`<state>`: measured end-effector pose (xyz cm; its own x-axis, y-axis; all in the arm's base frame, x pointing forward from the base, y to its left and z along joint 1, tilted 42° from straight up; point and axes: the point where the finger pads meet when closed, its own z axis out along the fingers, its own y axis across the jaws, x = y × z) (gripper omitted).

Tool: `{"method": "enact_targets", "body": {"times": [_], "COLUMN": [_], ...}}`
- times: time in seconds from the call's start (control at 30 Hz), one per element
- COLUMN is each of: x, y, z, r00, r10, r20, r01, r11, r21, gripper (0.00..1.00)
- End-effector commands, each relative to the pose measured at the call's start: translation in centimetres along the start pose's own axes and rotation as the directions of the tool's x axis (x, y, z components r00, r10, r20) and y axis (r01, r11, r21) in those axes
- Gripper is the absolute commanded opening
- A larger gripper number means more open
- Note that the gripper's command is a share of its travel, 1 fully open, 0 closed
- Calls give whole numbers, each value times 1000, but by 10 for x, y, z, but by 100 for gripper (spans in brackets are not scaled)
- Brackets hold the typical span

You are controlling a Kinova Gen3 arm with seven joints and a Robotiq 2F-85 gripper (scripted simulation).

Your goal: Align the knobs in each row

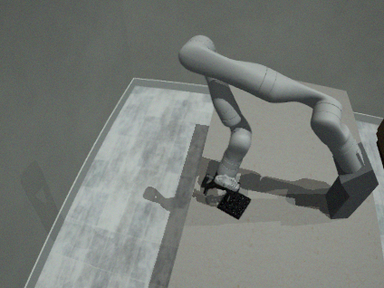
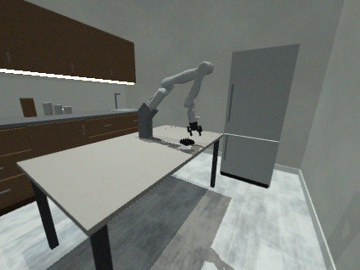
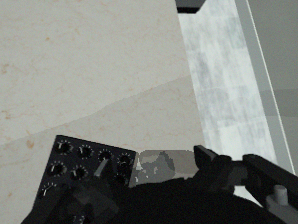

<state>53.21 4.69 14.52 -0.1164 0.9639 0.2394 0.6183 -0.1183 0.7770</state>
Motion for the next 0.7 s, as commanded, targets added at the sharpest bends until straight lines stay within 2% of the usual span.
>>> {"method": "enact_targets", "body": {"times": [0.0,0.67], "x": [2,-10], "y": [-1,-21], "z": [0,-3], "r00": [1000,997], "r10": [-2,61], "r20": [-2,49], "r01": [2,-63], "r11": [1000,997], "r21": [1,37], "gripper": [100,100]}}
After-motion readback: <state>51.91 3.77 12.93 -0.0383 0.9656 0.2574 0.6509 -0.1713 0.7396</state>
